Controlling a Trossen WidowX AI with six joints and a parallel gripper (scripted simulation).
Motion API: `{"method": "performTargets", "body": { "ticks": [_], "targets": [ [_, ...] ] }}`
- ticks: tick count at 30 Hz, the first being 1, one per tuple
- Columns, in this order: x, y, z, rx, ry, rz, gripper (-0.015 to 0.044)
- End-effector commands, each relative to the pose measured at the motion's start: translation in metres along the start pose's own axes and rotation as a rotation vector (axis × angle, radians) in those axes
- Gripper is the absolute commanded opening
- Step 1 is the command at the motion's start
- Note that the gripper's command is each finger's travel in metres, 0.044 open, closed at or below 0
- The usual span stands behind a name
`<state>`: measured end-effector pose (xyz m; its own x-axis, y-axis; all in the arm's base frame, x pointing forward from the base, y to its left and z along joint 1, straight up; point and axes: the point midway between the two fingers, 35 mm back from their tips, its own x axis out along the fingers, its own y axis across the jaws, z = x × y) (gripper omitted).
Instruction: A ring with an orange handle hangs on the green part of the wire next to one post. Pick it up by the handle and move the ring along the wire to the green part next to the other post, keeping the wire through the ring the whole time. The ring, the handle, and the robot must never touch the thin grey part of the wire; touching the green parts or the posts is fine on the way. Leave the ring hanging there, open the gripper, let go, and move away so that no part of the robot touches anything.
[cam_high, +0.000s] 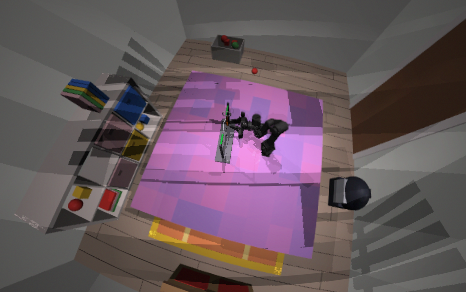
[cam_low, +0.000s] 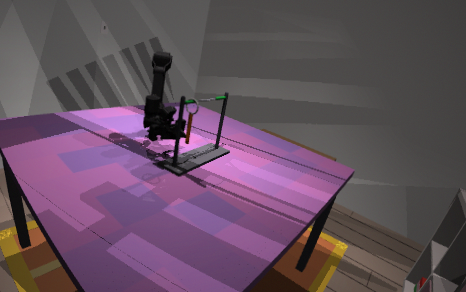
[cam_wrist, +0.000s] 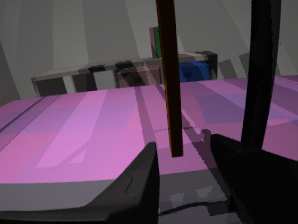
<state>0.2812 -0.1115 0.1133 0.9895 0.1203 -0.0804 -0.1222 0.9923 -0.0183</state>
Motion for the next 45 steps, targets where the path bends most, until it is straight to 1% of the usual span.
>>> {"method": "performTargets", "body": {
  "ticks": [1,29,45],
  "targets": [
    [0.007,-0.002,0.0,0.005,-0.001,-0.002,0.016],
    [0.051,0.002,0.0,0.006,-0.008,-0.002,0.016],
    [0.052,0.002,0.0,0.006,-0.008,-0.002,0.016]
  ]
}}
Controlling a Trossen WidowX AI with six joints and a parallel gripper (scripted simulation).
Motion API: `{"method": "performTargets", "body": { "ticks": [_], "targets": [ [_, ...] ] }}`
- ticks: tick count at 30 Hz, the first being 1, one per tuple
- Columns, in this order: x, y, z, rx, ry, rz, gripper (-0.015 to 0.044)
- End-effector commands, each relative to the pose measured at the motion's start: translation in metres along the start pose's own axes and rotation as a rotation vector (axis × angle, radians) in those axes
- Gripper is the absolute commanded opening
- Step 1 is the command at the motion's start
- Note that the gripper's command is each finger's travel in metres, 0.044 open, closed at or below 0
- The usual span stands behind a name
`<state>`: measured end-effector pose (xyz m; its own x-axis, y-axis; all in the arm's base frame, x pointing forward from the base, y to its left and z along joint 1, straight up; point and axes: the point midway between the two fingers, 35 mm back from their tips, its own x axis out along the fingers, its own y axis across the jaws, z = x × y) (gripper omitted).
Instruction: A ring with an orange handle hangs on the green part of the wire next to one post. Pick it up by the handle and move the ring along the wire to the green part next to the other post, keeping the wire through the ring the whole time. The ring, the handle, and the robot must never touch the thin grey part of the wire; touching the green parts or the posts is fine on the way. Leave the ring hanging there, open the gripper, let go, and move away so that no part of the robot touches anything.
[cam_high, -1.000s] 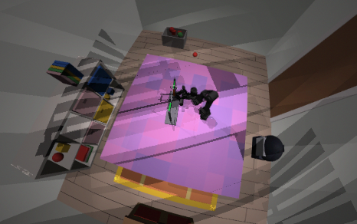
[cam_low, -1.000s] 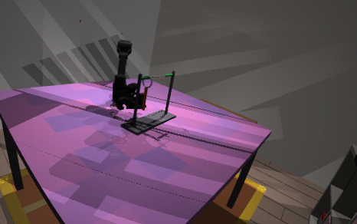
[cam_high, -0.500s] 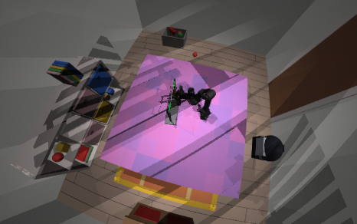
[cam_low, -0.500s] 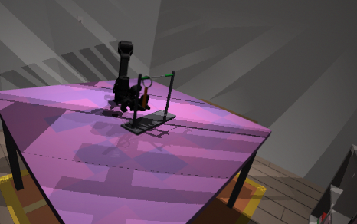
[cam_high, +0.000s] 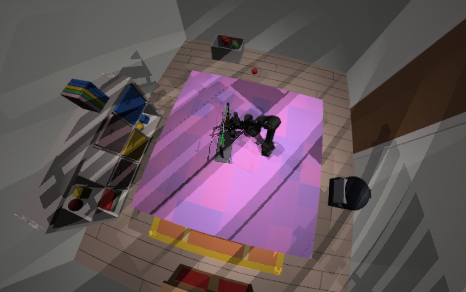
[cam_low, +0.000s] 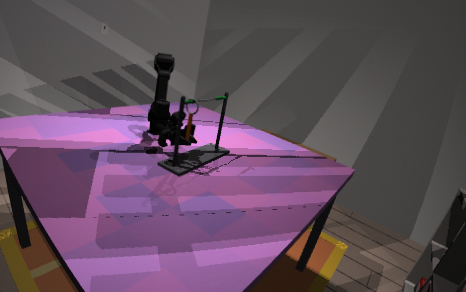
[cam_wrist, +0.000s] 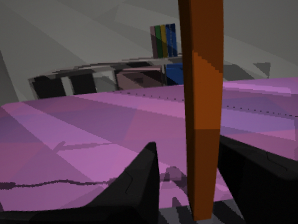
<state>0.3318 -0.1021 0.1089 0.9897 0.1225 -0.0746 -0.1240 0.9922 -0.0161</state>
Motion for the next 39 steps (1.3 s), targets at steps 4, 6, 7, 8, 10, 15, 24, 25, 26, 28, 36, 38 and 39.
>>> {"method": "performTargets", "body": {
  "ticks": [4,6,7,8,10,15,24,25,26,28,36,38,39],
  "targets": [
    [0.0,-0.001,0.0,0.004,-0.002,-0.004,0.016],
    [0.0,-0.001,0.0,0.004,-0.002,-0.004,0.016],
    [0.0,-0.001,0.0,0.004,-0.002,-0.004,0.016],
    [0.0,-0.001,0.0,0.004,-0.002,-0.004,0.016],
    [0.0,0.0,0.0,0.0,0.0,0.0,0.0107],
    [0.0,0.0,0.0,0.0,0.0,0.0,0.0015],
    [0.0,0.0,0.0,0.0,0.0,0.0,-0.015],
    [0.0,0.0,0.0,0.0,0.0,0.0,-0.015],
    [0.0,0.0,0.0,0.0,0.0,0.0,-0.015],
    [0.0,0.0,0.001,0.0,0.0,0.0,-0.015],
    [-0.001,0.0,0.012,0.001,0.0,-0.001,-0.015],
    [-0.001,0.0,0.016,0.001,0.0,-0.001,-0.015],
    [-0.001,0.0,0.017,0.002,0.0,-0.001,-0.015]
  ]
}}
